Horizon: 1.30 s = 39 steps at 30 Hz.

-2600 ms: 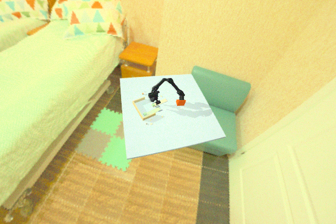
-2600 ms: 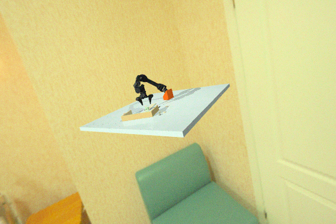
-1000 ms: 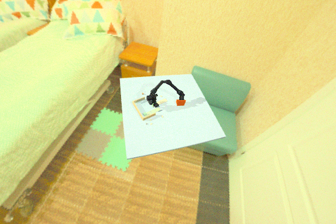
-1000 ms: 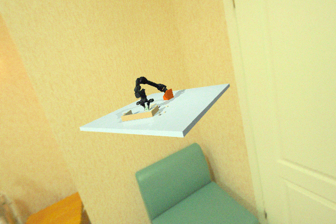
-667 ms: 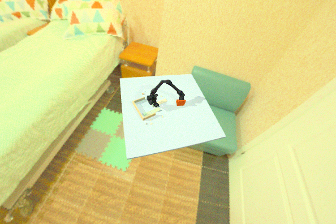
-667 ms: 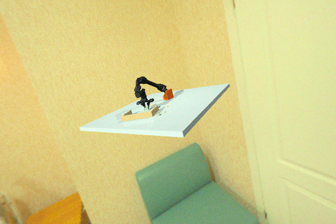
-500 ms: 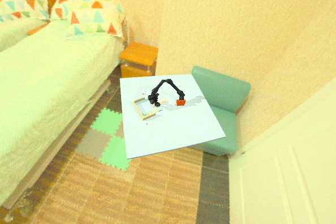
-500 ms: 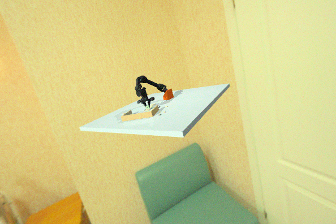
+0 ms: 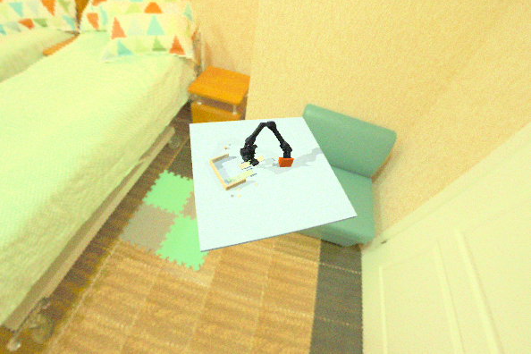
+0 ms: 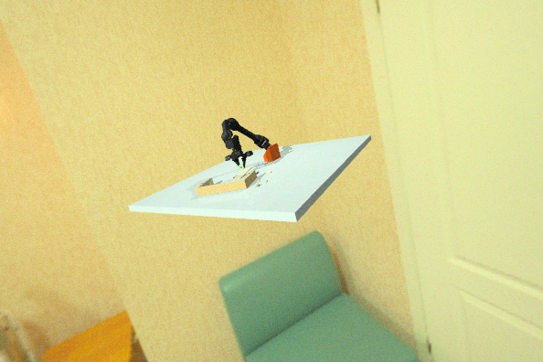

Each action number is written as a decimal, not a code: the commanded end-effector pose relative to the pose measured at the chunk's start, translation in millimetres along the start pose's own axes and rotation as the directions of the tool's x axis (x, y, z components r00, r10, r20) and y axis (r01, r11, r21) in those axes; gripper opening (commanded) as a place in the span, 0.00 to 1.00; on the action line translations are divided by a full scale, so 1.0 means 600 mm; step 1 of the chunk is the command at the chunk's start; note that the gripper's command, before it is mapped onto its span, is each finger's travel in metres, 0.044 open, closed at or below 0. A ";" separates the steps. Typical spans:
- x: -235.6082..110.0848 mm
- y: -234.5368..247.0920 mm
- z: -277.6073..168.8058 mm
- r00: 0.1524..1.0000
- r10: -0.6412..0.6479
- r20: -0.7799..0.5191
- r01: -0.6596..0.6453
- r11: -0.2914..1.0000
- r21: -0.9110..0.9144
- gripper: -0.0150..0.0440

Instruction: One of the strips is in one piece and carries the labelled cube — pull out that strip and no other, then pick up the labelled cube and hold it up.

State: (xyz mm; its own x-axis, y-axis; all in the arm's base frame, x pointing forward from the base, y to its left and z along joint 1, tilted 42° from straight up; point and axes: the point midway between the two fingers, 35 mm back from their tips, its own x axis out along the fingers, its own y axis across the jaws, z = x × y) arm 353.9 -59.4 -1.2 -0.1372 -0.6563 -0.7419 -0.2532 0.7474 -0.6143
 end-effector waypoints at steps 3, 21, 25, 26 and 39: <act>-0.004 0.015 -0.029 1.000 0.004 0.004 -0.004 1.000 0.000 0.25; -0.047 0.038 -0.083 1.000 0.006 0.003 -0.006 1.000 -0.002 0.25; -0.062 0.038 -0.084 1.000 0.006 0.003 -0.006 1.000 -0.002 0.25; -0.062 0.038 -0.084 1.000 0.006 0.003 -0.006 1.000 -0.002 0.25; -0.062 0.038 -0.084 1.000 0.006 0.003 -0.006 1.000 -0.002 0.25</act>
State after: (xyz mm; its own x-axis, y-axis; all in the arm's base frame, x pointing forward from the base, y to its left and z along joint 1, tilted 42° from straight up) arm 305.3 -24.7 26.0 -0.1358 -0.6547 -0.7436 -0.2564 0.7482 -0.6120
